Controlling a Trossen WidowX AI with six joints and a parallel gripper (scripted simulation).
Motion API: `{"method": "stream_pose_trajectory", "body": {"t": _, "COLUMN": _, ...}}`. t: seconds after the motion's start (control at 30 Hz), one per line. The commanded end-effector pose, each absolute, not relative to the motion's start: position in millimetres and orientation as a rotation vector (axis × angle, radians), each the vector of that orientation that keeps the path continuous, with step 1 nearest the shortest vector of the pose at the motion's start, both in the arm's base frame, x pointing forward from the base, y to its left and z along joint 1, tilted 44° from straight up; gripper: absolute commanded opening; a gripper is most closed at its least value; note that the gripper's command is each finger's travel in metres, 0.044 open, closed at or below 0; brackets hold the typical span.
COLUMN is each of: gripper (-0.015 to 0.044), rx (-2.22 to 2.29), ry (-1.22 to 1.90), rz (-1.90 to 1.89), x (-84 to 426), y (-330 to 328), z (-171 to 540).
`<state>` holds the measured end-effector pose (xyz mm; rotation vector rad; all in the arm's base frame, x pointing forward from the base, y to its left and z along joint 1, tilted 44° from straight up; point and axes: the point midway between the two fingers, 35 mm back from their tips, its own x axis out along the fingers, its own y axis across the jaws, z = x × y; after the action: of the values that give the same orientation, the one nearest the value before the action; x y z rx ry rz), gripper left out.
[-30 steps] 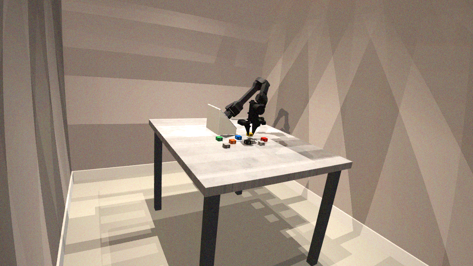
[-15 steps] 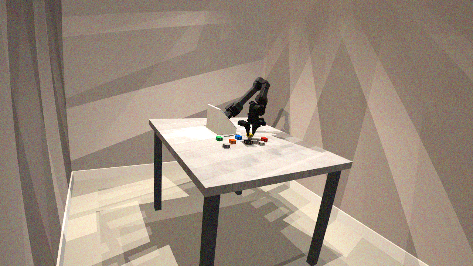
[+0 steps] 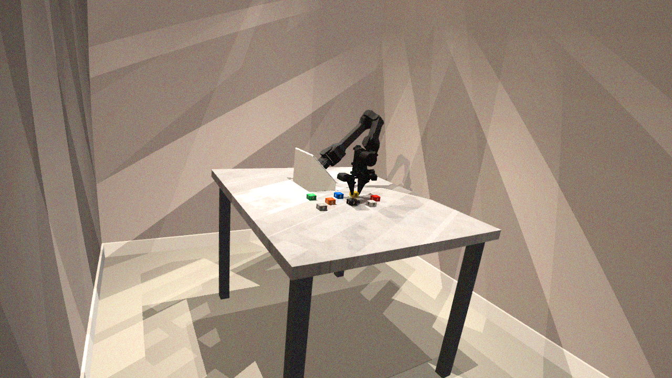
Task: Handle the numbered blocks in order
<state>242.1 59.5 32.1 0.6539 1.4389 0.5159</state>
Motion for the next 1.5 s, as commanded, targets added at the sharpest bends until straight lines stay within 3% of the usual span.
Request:
{"method": "stream_pose_trajectory", "body": {"t": 0.0, "gripper": 0.0173, "rx": 0.661, "ry": 1.439, "rz": 0.517, "x": 242.1, "y": 60.2, "z": 32.1}}
{"method": "stream_pose_trajectory", "body": {"t": 0.3, "gripper": 0.04, "rx": 0.661, "ry": 1.439, "rz": 0.517, "x": 242.1, "y": 60.2, "z": 32.1}}
{"method": "stream_pose_trajectory", "body": {"t": 0.63, "gripper": 0.04, "rx": 0.659, "ry": 1.44, "rz": 0.516, "x": 239.4, "y": 35.2, "z": 58.2}}
{"method": "stream_pose_trajectory", "body": {"t": 1.0, "gripper": 0.012, "rx": 0.658, "ry": 1.443, "rz": 0.513, "x": 233.3, "y": -20.5, "z": 116.4}}
{"method": "stream_pose_trajectory", "body": {"t": 1.3, "gripper": 0.012, "rx": 0.658, "ry": 1.443, "rz": 0.512, "x": 233.7, "y": -21.4, "z": 115.8}}
{"method": "stream_pose_trajectory", "body": {"t": 1.47, "gripper": 0.012, "rx": 0.673, "ry": 1.45, "rz": 0.482, "x": 241.6, "y": -55.6, "z": 90.6}}
